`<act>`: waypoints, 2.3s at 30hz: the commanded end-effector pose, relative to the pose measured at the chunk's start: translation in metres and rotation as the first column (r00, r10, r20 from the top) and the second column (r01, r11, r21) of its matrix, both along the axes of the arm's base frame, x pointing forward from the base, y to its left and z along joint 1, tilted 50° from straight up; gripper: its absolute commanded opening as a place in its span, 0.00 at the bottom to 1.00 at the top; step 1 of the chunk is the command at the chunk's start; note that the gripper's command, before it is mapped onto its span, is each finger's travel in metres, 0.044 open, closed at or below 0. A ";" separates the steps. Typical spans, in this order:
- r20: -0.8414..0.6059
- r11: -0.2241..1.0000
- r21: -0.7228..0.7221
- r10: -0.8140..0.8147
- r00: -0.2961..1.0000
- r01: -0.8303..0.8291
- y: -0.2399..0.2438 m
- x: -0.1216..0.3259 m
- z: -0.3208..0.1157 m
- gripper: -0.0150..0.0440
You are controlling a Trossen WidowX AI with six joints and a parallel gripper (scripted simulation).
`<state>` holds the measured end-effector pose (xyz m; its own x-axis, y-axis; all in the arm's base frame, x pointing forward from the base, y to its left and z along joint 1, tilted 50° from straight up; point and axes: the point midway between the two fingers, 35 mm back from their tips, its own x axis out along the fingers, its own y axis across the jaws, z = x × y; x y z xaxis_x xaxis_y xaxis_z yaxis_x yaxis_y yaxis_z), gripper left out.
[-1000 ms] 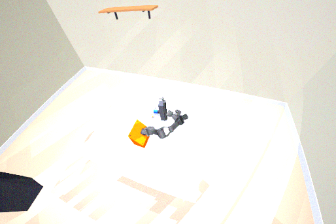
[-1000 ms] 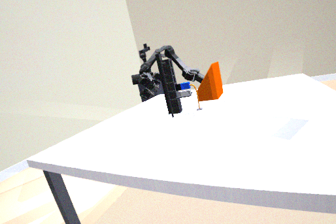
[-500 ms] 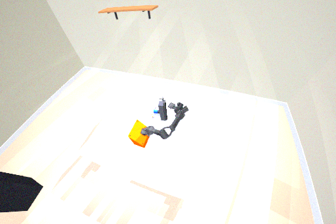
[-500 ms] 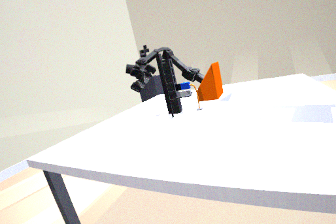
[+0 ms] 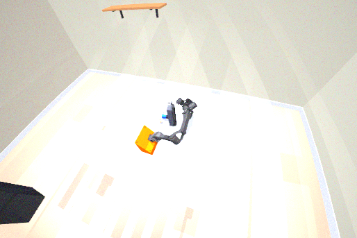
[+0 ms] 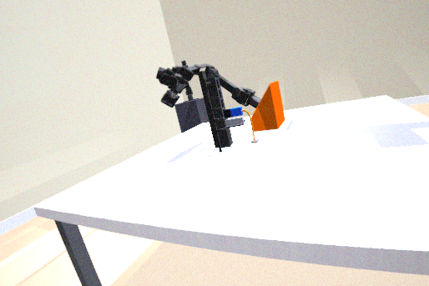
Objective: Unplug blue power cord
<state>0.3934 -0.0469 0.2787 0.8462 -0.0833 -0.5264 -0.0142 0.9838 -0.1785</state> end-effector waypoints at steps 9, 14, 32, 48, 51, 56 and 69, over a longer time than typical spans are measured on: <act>-0.031 0.986 0.029 0.164 0.986 -0.163 0.104 0.018 -0.022 0.53; -0.095 0.969 0.018 0.247 0.964 -0.246 0.152 0.013 -0.048 0.53; -0.534 0.823 -0.215 0.352 0.768 -0.526 0.213 -0.038 -0.174 0.53; -0.958 0.151 0.013 -0.282 -0.056 -0.988 0.098 -0.129 -0.244 0.53; -0.954 0.143 0.028 -0.293 -0.069 -0.989 0.096 -0.130 -0.243 0.53; -0.954 0.143 0.028 -0.293 -0.069 -0.989 0.097 -0.131 -0.244 0.53; -0.954 0.143 0.028 -0.293 -0.070 -0.989 0.086 -0.128 -0.231 0.53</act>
